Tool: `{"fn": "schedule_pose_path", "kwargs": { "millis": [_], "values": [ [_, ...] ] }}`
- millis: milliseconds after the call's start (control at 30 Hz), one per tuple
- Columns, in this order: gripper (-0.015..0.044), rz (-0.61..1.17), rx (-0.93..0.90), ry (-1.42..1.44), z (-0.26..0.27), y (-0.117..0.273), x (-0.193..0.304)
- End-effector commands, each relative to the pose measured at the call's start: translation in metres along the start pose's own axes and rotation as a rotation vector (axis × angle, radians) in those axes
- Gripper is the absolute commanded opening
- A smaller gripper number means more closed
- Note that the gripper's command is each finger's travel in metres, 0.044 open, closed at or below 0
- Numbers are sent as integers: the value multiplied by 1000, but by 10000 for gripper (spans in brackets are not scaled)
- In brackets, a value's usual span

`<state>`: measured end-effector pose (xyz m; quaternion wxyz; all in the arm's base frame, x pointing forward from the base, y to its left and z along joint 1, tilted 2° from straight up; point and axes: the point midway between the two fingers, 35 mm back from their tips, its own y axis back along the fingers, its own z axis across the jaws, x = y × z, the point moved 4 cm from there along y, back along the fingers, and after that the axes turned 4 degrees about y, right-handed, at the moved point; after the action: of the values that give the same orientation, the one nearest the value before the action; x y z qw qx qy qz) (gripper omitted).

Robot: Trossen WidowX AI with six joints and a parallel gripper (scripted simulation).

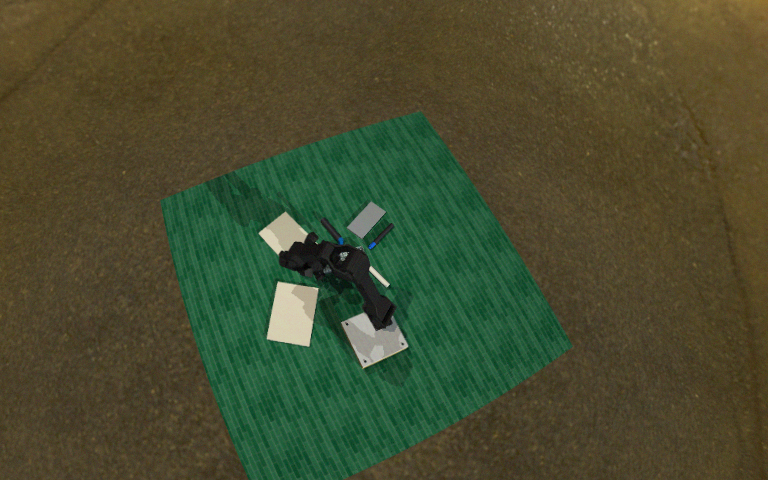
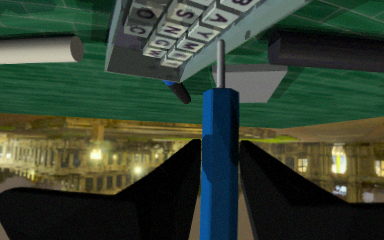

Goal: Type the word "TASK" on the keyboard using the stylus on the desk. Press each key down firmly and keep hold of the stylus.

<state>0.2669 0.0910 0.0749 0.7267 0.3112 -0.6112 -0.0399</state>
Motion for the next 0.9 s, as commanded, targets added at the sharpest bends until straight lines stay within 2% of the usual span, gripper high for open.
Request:
{"fn": "schedule_pose_path", "kwargs": {
  "millis": [0,867],
  "values": [
    [81,2,-2,4,0,-2,-3],
    [81,2,-2,4,0,-6,-11]
  ]
}}
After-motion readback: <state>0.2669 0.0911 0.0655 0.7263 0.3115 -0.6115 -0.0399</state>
